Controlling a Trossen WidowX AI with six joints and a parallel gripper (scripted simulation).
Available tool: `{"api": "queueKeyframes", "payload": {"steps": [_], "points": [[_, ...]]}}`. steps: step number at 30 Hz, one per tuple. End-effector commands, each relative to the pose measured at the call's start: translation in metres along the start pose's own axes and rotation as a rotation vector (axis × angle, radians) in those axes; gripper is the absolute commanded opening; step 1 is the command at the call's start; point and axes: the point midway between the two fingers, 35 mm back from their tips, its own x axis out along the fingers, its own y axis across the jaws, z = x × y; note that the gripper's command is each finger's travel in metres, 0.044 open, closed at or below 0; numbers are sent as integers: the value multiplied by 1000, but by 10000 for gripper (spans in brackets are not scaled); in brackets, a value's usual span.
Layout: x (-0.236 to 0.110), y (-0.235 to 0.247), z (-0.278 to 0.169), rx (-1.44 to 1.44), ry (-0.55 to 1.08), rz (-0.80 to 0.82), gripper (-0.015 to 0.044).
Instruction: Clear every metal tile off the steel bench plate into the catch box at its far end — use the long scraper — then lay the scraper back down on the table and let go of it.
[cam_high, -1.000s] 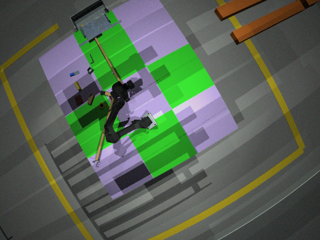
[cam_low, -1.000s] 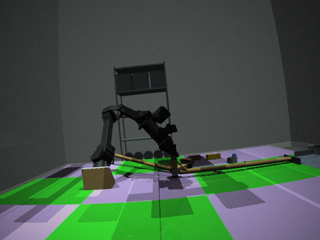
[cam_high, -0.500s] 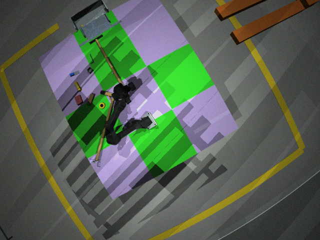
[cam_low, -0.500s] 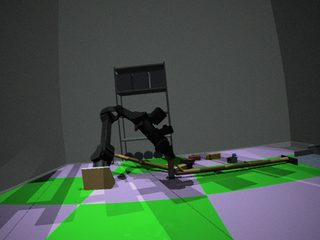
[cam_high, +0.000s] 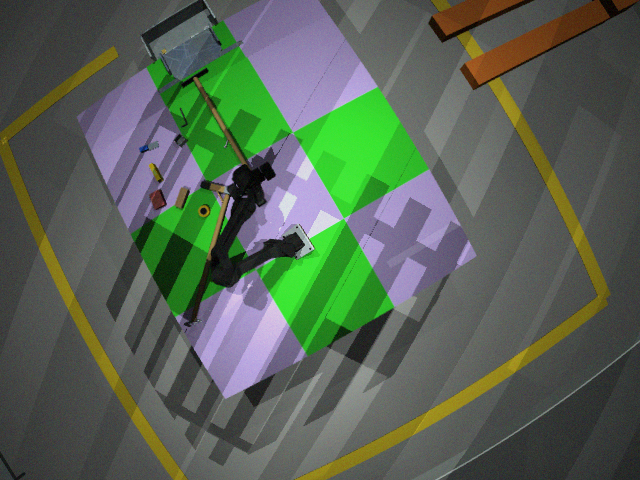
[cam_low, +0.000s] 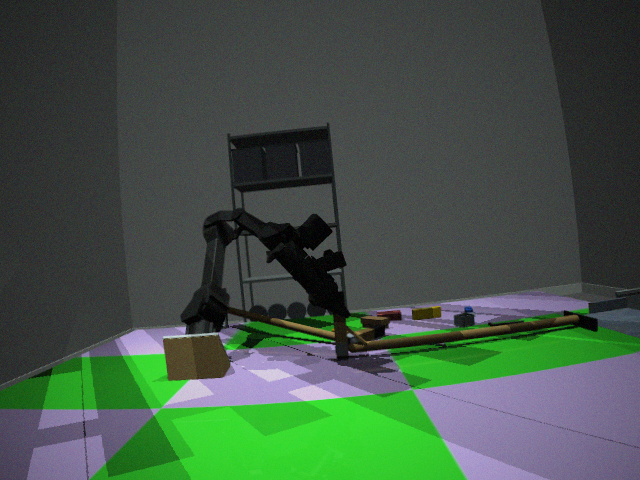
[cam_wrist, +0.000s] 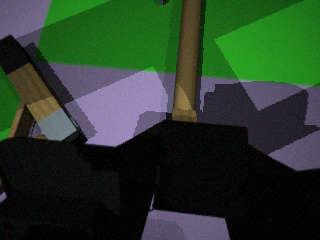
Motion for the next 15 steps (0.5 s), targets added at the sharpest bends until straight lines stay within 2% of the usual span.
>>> {"api": "queueKeyframes", "payload": {"steps": [1, 15], "points": [[-2, -8, 0, 3, -5, -5, 0], [-3, -25, -5, 7, -5, -7, 0]]}}
